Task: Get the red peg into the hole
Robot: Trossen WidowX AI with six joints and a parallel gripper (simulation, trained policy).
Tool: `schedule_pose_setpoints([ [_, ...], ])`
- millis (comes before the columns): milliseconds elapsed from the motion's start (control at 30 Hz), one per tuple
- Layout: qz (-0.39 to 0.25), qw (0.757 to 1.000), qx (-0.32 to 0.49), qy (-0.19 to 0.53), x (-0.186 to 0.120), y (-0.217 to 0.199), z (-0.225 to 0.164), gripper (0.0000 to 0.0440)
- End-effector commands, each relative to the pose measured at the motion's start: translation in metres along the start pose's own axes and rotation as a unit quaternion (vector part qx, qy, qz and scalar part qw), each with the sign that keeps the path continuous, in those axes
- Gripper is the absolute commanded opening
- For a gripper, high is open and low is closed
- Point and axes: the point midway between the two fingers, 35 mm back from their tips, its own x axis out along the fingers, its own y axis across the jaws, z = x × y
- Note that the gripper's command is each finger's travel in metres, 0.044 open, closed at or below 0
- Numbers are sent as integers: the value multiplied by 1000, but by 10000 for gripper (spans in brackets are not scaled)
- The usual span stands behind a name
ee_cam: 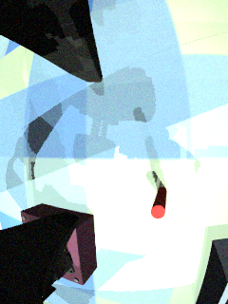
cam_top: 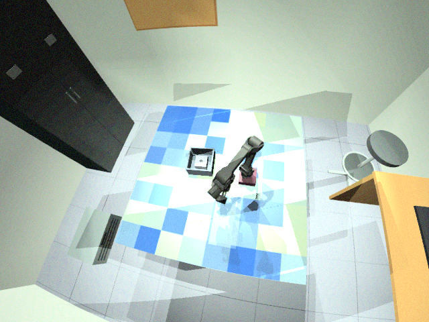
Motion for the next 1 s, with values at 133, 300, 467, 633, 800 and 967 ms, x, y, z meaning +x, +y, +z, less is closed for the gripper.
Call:
schedule_pose_setpoints([
  [133,-67,992,104,5,19,-26,17,440],
  [300,-88,985,146,4,30,-34,25,440],
  [467,-99,980,170,-1,44,-38,32,440],
  [633,-106,978,182,-8,61,-41,38,438],
  [800,-108,977,185,-20,80,-42,43,436],
  [967,-108,976,184,-32,100,-44,47,440],
])
